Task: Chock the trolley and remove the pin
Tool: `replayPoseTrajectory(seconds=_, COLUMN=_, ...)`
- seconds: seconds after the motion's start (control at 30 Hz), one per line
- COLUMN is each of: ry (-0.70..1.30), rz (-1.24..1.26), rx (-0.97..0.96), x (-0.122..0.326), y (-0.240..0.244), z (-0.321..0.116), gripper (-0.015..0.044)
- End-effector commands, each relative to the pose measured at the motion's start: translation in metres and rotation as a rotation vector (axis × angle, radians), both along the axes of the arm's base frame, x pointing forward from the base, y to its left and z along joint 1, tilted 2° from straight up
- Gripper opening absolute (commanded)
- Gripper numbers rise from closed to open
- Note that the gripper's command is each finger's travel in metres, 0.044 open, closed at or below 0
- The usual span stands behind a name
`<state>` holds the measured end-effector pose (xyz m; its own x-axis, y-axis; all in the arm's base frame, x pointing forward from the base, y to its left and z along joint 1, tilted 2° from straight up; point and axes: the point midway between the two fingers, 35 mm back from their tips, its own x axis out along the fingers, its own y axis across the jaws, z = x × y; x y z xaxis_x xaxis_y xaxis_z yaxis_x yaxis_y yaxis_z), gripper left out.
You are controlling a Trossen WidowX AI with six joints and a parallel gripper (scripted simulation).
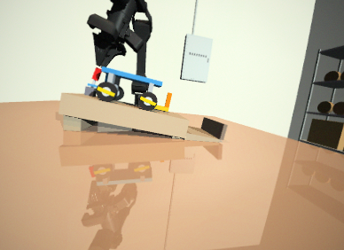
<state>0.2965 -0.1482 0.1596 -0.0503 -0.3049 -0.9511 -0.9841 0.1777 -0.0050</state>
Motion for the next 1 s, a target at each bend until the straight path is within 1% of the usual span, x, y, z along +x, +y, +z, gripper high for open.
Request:
replayPoseTrajectory(seconds=0.0, ry=0.002, rz=0.005, rx=-0.005, x=-0.001, y=-0.002, z=-0.004, gripper=0.0190)
replayPoseTrajectory(seconds=0.97, ry=0.002, rz=0.005, rx=-0.006, x=-0.003, y=-0.014, z=-0.041, gripper=0.0190)
